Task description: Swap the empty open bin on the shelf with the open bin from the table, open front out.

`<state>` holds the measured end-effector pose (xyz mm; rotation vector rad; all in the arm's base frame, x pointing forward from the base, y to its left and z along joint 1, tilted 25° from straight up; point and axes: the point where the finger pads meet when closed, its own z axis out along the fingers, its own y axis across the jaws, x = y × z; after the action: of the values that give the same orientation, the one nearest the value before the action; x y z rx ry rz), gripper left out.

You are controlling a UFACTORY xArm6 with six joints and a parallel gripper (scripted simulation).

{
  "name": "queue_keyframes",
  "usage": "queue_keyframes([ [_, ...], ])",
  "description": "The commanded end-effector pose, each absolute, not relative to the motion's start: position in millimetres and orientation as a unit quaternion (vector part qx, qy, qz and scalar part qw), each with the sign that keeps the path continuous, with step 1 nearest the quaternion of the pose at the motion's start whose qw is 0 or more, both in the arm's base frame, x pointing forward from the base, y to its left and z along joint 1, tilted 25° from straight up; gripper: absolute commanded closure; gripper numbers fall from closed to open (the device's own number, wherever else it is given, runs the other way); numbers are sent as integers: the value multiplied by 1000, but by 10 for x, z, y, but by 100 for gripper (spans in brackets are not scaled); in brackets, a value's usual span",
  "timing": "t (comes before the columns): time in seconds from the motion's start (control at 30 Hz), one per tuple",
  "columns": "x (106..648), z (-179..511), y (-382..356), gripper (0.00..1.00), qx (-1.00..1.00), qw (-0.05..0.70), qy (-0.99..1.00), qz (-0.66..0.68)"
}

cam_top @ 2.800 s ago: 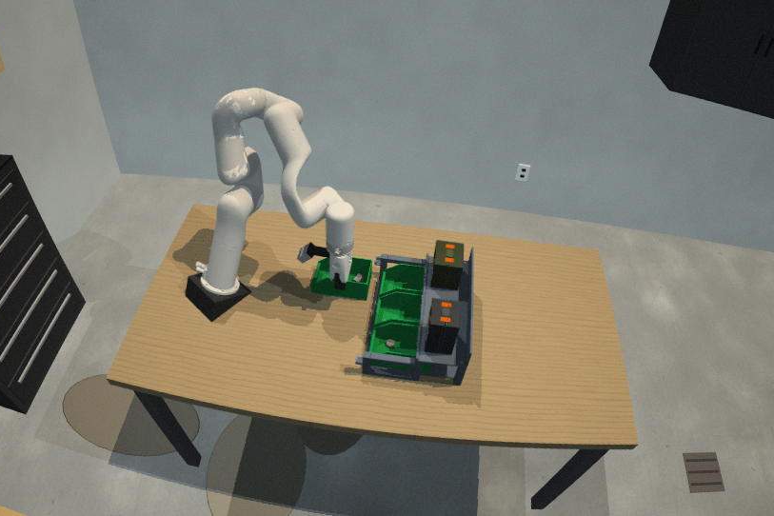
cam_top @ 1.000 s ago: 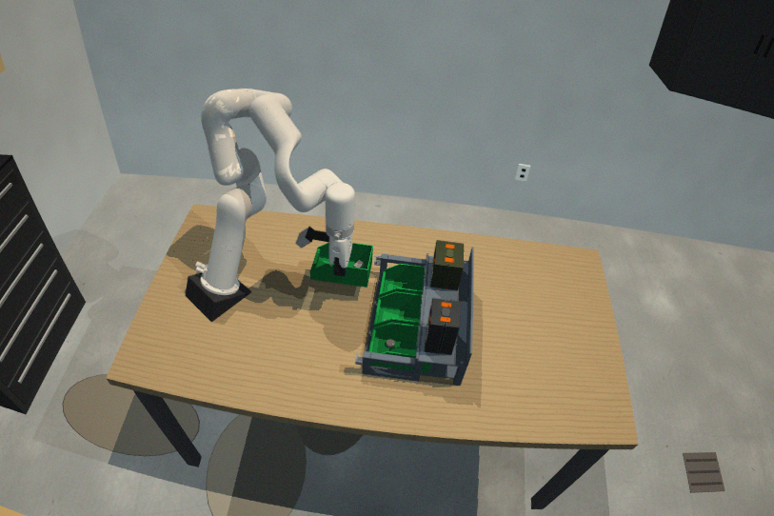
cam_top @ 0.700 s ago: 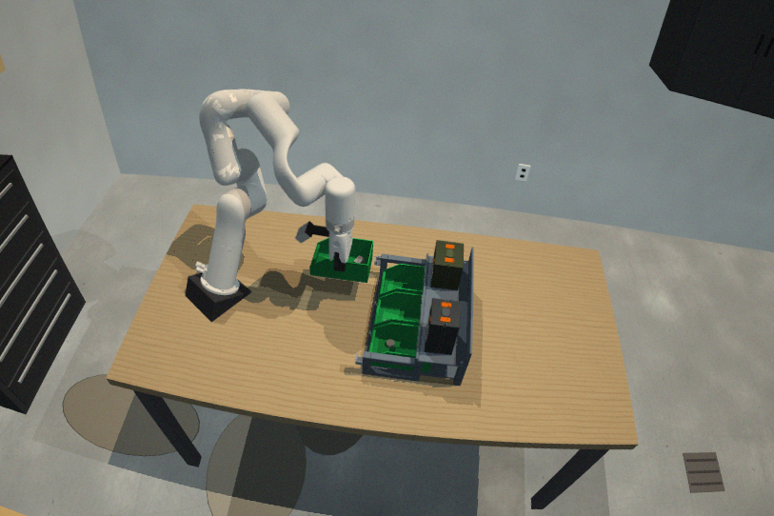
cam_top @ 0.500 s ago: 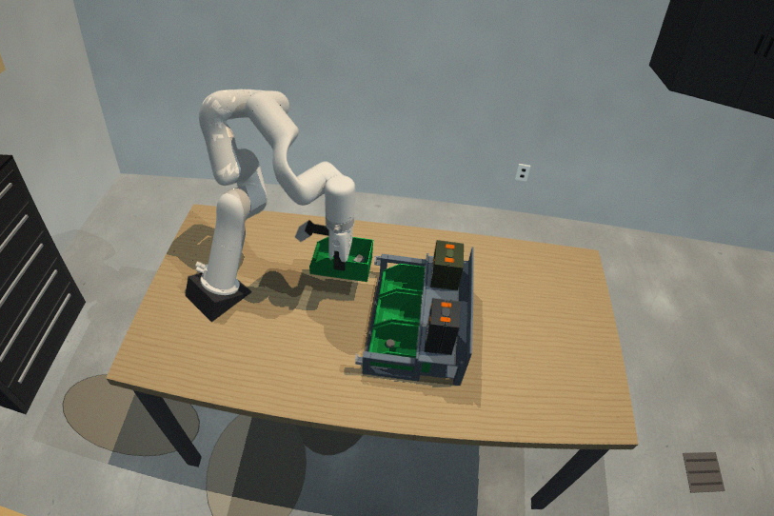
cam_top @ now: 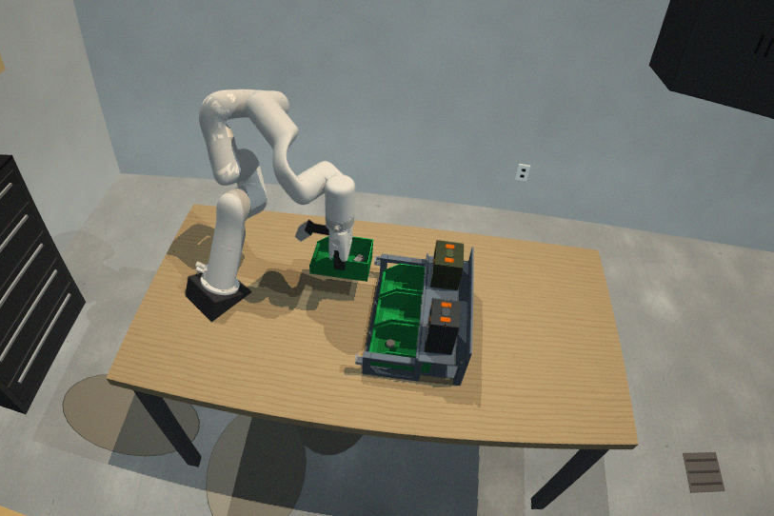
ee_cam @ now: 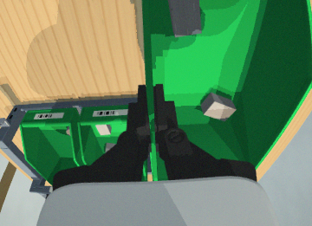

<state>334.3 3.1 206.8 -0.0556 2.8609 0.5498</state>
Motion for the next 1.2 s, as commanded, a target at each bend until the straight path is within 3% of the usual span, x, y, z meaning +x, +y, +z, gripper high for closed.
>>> queue_keyframes([
  [0.0, 3352, 2082, 27, 100, -19, 115, 975, 187],
  [0.4, 3345, 1938, -324, 100, -20, 116, 975, 187],
  [0.8, 3326, 1582, -1191, 100, -21, 116, 975, 187],
  [1.17, 3324, 1555, -1255, 100, -21, 116, 975, 187],
])
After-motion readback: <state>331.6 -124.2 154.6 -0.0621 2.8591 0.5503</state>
